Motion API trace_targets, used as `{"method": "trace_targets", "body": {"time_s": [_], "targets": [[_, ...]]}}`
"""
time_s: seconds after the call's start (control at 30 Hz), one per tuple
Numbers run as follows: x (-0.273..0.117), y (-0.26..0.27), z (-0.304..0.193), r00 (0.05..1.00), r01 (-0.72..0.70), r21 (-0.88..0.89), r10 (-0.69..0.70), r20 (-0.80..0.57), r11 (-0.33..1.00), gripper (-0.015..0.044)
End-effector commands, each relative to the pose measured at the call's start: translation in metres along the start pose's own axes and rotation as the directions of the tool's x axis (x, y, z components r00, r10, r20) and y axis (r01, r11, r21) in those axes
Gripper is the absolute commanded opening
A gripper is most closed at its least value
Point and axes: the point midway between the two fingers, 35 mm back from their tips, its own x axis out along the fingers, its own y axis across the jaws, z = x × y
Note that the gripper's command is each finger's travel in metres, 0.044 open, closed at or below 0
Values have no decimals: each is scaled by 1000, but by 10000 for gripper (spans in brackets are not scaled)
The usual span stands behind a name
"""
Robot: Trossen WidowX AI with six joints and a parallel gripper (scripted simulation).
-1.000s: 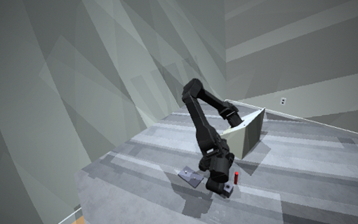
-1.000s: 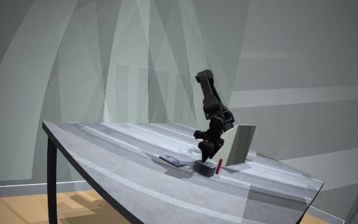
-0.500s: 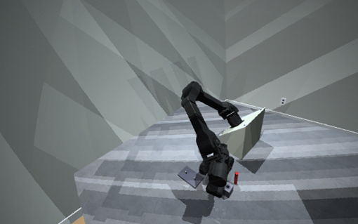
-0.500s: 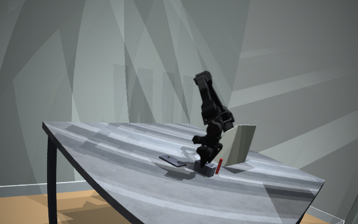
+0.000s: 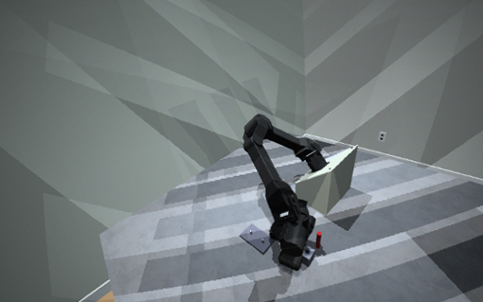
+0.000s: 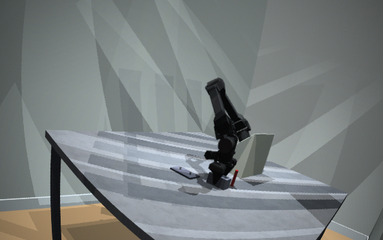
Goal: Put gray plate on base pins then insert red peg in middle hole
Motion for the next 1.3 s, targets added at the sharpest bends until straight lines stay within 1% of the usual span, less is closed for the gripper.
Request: {"method": "trace_targets", "body": {"time_s": [0.0, 0.13, 0.5, 0.87, 0.97, 1.1, 1.27], "targets": [[9, -5, 0, 1000, 10, -12, -10, 6, 1000, 440], [13, -5, 0, 1000, 10, -12, -10, 7, 1000, 440], [13, -5, 0, 1000, 10, -12, -10, 7, 1000, 151], [13, -5, 0, 1000, 10, -12, -10, 7, 1000, 78], [12, -4, 1, 1000, 4, -15, -4, 7, 1000, 0], [3, 4, 3, 999, -34, -33, 34, 4, 999, 0], [-7, 10, 3, 999, -38, -35, 38, 2, 999, 0]]}}
